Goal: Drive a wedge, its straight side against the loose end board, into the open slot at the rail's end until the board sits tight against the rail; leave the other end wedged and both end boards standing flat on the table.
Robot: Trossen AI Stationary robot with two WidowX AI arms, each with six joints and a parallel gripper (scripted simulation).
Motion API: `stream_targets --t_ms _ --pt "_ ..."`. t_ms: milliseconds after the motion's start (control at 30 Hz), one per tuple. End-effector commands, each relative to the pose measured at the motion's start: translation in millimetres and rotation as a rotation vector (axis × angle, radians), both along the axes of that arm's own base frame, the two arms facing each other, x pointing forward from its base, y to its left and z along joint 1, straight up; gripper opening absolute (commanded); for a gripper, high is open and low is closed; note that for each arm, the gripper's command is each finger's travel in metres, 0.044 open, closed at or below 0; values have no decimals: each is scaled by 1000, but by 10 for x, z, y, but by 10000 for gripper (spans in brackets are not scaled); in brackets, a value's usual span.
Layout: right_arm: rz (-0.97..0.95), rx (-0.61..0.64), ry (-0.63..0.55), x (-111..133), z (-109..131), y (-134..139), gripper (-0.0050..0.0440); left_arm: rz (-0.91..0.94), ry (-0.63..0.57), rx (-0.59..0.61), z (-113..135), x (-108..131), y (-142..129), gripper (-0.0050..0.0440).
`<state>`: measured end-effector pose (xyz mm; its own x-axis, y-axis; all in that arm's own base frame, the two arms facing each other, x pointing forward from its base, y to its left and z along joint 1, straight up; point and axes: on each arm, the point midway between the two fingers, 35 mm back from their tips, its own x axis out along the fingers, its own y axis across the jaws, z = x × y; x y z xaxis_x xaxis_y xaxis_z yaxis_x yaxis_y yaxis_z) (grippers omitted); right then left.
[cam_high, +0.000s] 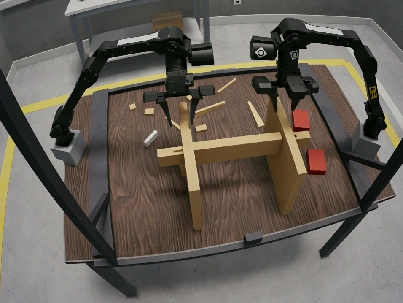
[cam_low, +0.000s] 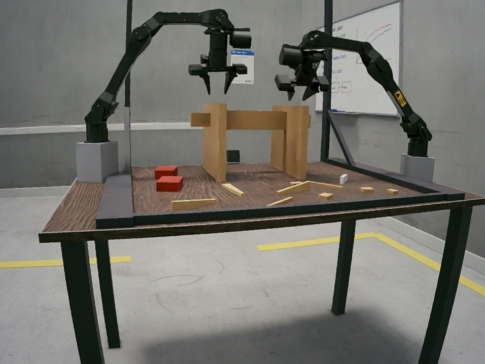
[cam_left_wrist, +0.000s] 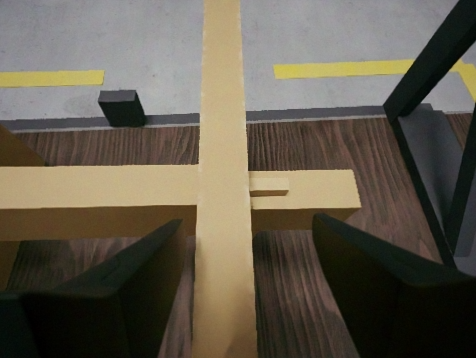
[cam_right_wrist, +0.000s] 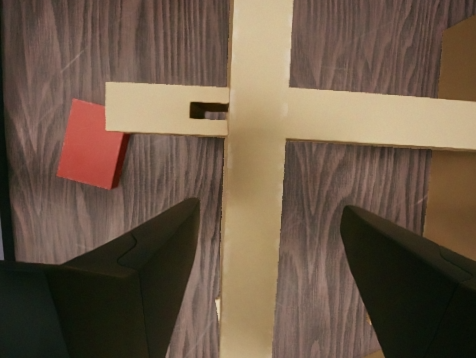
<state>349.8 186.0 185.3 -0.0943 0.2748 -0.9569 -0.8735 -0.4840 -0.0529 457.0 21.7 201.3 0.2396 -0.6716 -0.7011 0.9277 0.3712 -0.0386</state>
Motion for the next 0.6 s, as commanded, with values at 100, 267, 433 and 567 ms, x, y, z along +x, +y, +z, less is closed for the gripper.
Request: stream_targets --t_ms 100,267,433,567 --pt "2 12 -17 -1 82 19 248 -9 -75 18 219 -17 -24 248" --pt "2 12 -18 0 84 18 248 -4 -76 18 159 -5 -8 248" --pt "2 11 -16 -3 79 17 248 -5 -80 19 120 5 -1 248" --pt "2 11 -16 -3 79 17 248 -3 -83 19 68 18 7 248"
